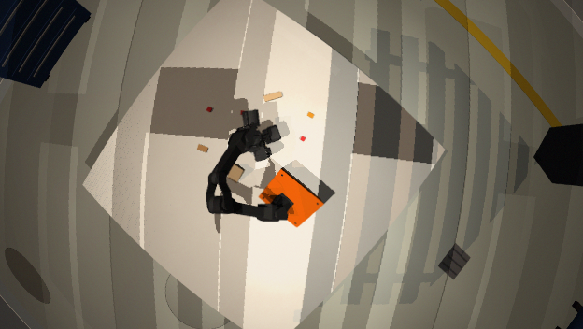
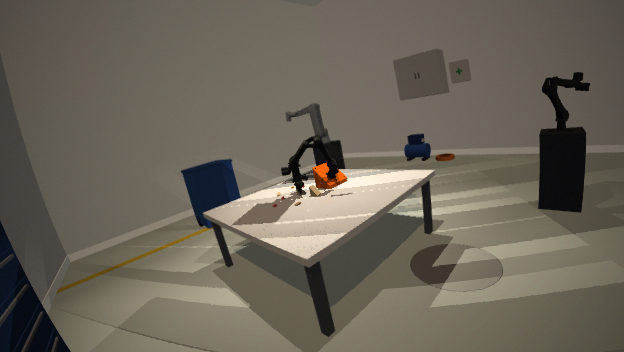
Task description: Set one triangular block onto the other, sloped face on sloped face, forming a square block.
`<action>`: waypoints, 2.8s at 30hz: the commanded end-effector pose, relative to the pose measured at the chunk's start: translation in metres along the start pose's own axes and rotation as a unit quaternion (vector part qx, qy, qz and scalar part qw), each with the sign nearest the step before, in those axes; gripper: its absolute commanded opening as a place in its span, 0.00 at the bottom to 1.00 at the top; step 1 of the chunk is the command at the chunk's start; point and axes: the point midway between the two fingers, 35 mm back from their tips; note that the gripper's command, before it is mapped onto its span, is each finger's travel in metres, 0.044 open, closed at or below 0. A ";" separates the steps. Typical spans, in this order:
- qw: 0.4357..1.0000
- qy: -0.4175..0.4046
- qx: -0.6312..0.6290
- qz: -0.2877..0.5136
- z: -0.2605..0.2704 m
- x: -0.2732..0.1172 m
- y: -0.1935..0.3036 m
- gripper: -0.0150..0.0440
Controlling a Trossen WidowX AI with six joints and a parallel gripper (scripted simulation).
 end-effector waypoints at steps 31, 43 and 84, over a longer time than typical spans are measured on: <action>0.989 0.000 -0.147 0.000 0.000 -0.027 0.000 0.25; 0.954 0.000 -0.300 0.000 0.001 -0.027 0.000 0.25; 0.699 -0.001 -0.715 0.000 0.001 -0.027 0.001 0.25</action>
Point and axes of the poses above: the point midway between the two fingers, 35 mm back from their tips, its own x axis out along the fingers, its own z axis across the jaws, y = z × x, and after that the axes turned 10 degrees about -x, right-handed
